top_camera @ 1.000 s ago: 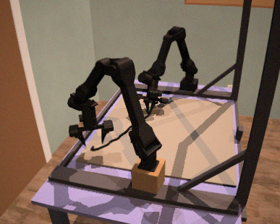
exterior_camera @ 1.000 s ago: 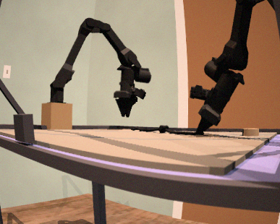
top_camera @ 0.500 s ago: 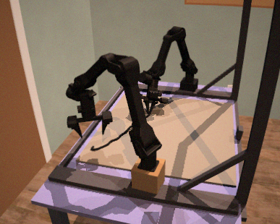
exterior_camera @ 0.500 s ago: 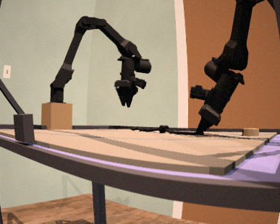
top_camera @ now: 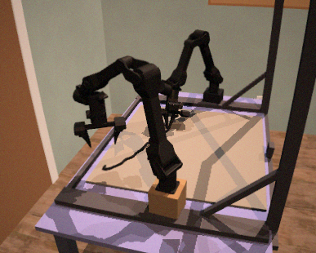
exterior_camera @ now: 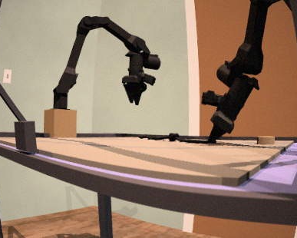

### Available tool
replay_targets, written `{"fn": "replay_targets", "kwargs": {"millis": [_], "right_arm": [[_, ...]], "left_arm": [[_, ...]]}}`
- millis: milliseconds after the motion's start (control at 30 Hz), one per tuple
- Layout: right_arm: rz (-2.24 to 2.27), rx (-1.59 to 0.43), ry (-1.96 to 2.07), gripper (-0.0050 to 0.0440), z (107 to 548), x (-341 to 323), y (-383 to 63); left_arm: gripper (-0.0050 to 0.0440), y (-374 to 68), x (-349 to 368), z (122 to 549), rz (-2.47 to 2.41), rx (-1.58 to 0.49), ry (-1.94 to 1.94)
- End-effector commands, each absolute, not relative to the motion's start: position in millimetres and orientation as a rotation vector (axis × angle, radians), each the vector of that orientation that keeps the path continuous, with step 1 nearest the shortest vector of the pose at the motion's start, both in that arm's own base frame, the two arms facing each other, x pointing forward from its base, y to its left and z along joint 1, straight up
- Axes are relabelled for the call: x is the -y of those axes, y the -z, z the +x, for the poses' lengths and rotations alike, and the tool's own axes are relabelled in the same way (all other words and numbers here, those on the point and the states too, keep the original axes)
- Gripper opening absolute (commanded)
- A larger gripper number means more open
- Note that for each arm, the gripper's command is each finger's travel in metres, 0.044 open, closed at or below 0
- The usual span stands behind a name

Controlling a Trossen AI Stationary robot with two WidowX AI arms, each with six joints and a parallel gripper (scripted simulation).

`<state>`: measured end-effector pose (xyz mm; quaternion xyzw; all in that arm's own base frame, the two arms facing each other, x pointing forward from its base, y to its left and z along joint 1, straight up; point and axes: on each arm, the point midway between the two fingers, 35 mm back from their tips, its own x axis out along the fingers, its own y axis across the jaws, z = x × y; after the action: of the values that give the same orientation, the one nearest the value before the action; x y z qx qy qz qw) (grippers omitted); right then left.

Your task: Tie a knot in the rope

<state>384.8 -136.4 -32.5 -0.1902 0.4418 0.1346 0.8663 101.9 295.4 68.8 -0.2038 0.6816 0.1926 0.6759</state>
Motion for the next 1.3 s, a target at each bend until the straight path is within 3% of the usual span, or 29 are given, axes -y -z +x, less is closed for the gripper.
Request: {"fn": "replay_targets", "kwargs": {"millis": [0,133,200,267,333,700,1267], "right_arm": [[-0.408,-0.909,-0.275,0.003,388.3,138.2,25.2],[-0.408,-0.909,-0.275,0.003,388.3,138.2,25.2],[-0.408,-0.909,-0.275,0.0078,388.3,138.2,25.2],[-0.408,-0.909,-0.275,0.0085,388.3,138.2,25.2],[-0.408,-0.909,-0.275,0.0085,388.3,138.2,25.2],[-0.408,-0.909,-0.275,0.0085,388.3,138.2,25.2],[-0.408,-0.909,-0.275,0.0085,388.3,138.2,25.2]], "left_arm": [[0.044,-82.1,-300.5,103.2,-0.432,-1.51,-0.462],[0.044,-82.1,-300.5,103.2,-0.432,-1.51,-0.462],[0.0392,-82.1,-300.5,103.2,-0.432,-1.51,-0.462],[0.0344,-82.1,-300.5,103.2,-0.432,-1.51,-0.462],[0.0344,-82.1,-300.5,103.2,-0.432,-1.51,-0.462],[0.0085,-82.1,-300.5,103.2,-0.432,-1.51,-0.462],[0.0085,-82.1,-300.5,103.2,-0.432,-1.51,-0.462]]}}
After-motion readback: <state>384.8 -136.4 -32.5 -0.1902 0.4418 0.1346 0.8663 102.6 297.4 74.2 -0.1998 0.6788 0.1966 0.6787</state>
